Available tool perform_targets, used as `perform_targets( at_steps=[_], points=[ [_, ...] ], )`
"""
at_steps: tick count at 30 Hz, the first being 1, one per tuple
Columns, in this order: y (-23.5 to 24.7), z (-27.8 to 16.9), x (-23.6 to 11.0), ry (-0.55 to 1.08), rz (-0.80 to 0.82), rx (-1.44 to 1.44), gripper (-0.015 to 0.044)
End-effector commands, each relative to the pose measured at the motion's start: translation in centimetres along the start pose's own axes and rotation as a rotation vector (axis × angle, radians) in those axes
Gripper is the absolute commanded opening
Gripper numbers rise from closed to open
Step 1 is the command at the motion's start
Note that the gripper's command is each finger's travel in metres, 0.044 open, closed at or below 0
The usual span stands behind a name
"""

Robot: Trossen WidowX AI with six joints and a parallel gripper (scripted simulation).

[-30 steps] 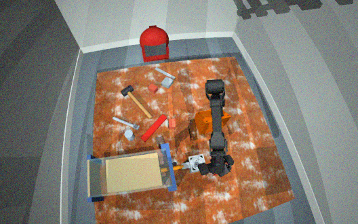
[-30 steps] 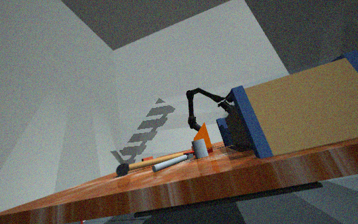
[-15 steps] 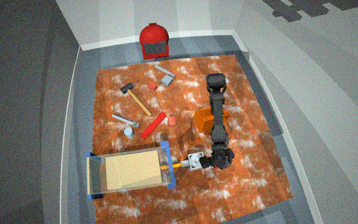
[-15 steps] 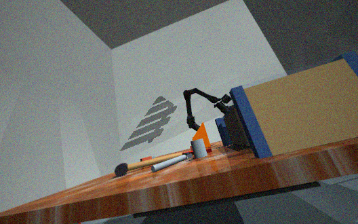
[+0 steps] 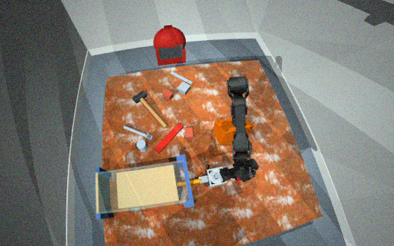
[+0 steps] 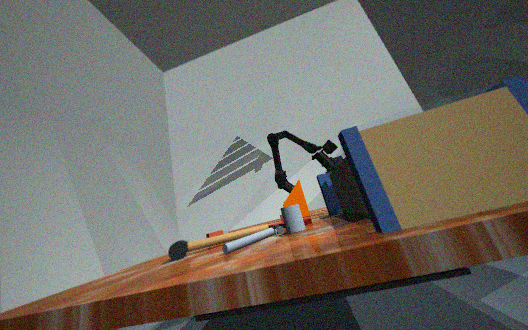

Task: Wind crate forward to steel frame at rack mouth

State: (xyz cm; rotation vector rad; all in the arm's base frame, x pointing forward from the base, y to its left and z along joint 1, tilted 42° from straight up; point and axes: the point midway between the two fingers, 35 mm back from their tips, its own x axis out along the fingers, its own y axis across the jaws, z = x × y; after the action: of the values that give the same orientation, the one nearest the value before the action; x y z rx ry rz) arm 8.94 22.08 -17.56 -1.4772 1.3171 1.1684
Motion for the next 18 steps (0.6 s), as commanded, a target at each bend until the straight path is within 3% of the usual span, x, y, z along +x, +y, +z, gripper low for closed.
perform_targets(
  at_steps=[1, 18],
  points=[
    [0.6, -1.6, -0.2, 0.032, 0.009, -0.001, 0.0000],
    [0.8, -3.9, -1.3, 0.034, 0.010, -0.001, 0.0000]
  ],
)
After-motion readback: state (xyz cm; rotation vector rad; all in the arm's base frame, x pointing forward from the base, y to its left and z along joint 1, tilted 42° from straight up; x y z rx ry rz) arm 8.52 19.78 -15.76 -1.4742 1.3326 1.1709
